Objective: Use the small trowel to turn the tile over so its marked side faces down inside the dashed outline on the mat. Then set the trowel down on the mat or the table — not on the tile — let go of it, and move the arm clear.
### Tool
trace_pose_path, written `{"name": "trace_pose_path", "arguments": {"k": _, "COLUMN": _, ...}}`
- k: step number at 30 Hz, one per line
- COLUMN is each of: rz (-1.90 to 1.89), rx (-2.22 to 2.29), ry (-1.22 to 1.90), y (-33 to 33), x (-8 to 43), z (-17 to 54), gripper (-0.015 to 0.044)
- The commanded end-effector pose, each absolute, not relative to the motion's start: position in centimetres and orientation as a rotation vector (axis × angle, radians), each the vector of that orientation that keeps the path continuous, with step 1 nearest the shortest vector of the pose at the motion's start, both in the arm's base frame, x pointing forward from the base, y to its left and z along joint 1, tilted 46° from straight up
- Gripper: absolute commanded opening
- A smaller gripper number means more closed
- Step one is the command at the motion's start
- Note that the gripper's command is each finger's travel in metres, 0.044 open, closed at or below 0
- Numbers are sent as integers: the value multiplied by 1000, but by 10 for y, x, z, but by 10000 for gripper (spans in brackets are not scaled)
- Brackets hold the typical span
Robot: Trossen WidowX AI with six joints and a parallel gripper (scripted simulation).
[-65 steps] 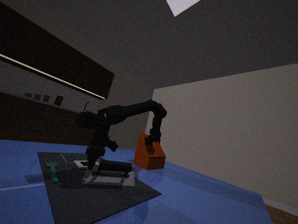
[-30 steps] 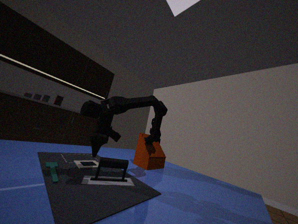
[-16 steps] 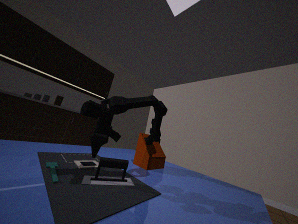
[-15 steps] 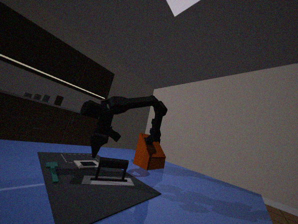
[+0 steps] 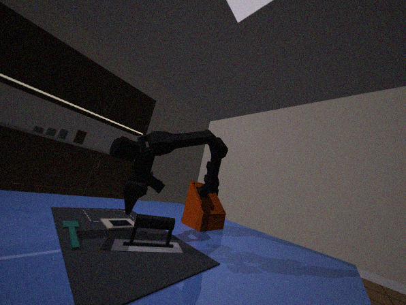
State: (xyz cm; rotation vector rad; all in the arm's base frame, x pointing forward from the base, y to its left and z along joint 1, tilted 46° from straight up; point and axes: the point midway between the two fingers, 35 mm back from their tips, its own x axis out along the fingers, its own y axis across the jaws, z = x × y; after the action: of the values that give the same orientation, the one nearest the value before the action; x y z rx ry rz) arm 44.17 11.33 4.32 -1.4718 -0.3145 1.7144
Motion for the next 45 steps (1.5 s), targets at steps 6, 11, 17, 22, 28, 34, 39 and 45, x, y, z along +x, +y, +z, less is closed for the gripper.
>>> {"name": "trace_pose_path", "arguments": {"k": 6, "rz": 1714, "rx": -1472, "ry": -314, "y": 113, "x": 442, "z": 43, "gripper": 0}}
{"name": "trace_pose_path", "arguments": {"k": 11, "rz": 1714, "rx": -1472, "ry": -314, "y": 113, "x": 442, "z": 43, "gripper": 0}}
{"name": "trace_pose_path", "arguments": {"k": 17, "rz": 1714, "rx": -1472, "ry": -314, "y": 113, "x": 442, "z": 43, "gripper": 0}}
{"name": "trace_pose_path", "arguments": {"k": 22, "rz": 1714, "rx": -1472, "ry": -314, "y": 113, "x": 442, "z": 43, "gripper": 100}}
{"name": "trace_pose_path", "arguments": {"k": 28, "rz": 1703, "rx": -1383, "ry": -206, "y": 114, "x": 439, "z": 46, "gripper": 258}}
{"name": "trace_pose_path", "arguments": {"k": 34, "rz": 1675, "rx": -1228, "ry": -27, "y": 115, "x": 435, "z": 50, "gripper": 270}}
{"name": "trace_pose_path", "arguments": {"k": 39, "rz": 1642, "rx": -1097, "ry": 116, "y": 116, "x": 431, "z": 53, "gripper": 270}}
{"name": "trace_pose_path", "arguments": {"k": 45, "rz": 1592, "rx": -937, "ry": 281, "y": 117, "x": 427, "z": 57, "gripper": 270}}
